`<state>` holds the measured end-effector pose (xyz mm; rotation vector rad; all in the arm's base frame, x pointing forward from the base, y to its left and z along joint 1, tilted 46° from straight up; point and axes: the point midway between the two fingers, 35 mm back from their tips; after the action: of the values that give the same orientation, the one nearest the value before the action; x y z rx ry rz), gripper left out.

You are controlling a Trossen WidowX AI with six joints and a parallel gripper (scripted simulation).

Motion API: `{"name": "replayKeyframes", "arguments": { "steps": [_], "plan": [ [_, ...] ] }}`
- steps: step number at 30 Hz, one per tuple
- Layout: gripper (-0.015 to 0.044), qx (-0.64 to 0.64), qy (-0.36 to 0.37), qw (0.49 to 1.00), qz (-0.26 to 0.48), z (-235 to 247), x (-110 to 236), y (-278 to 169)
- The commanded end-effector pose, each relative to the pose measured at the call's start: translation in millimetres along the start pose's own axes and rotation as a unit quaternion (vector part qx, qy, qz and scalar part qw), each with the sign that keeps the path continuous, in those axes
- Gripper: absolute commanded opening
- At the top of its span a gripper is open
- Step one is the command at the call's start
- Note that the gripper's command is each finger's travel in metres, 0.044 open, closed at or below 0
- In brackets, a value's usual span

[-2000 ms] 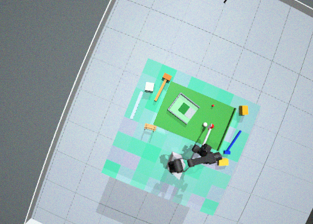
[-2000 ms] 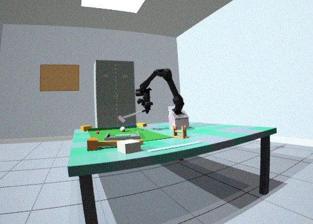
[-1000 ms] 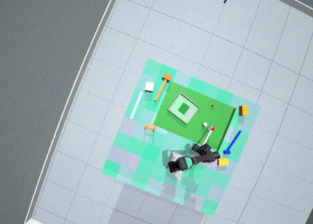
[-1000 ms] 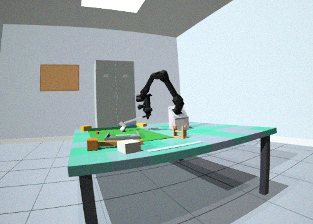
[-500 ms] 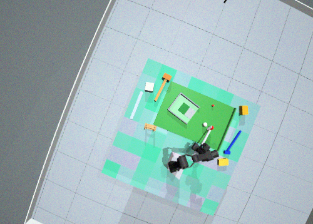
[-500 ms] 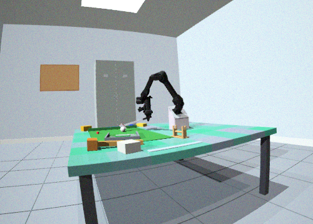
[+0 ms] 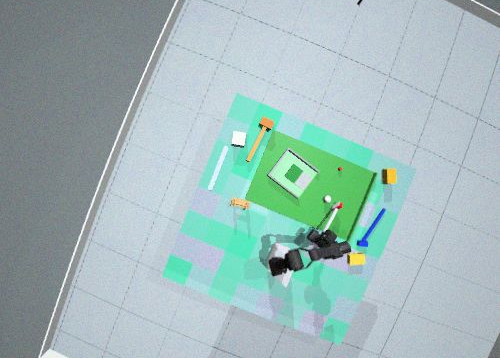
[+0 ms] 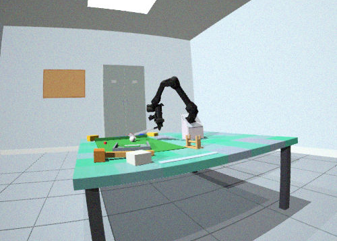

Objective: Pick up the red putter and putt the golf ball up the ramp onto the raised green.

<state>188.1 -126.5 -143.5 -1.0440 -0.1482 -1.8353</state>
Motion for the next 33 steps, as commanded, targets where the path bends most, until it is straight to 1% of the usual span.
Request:
{"name": "replayKeyframes", "arguments": {
  "steps": [1,13,15,18,24,29,33],
  "plan": [
    [0.0000,-0.001,0.001,1.000,-0.002,-15.6,-0.9,4.6],
    [0.0000,-0.004,0.002,1.000,0.000,-14.4,-1.8,2.4],
    [0.0000,-0.005,0.000,1.000,-0.002,1.7,0.2,2.4],
    [0.0000,-0.005,-0.002,1.000,-0.004,39.6,2.6,-1.5],
    [0.0000,-0.002,0.004,1.000,-0.001,109.5,-0.5,-24.5],
    [0.0000,-0.001,0.006,1.000,0.000,116.6,-1.3,-28.2],
    [0.0000,-0.002,0.005,1.000,0.000,116.3,8.5,-26.9]
  ]
}}
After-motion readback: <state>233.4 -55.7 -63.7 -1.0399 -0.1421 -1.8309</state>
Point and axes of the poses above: the point midway between the two fingers, 35 mm back from their tips, its own x axis back along the fingers, its own z axis across the jaws, y = z × x, and after that the axes turned 14 degrees about -x, right-handed
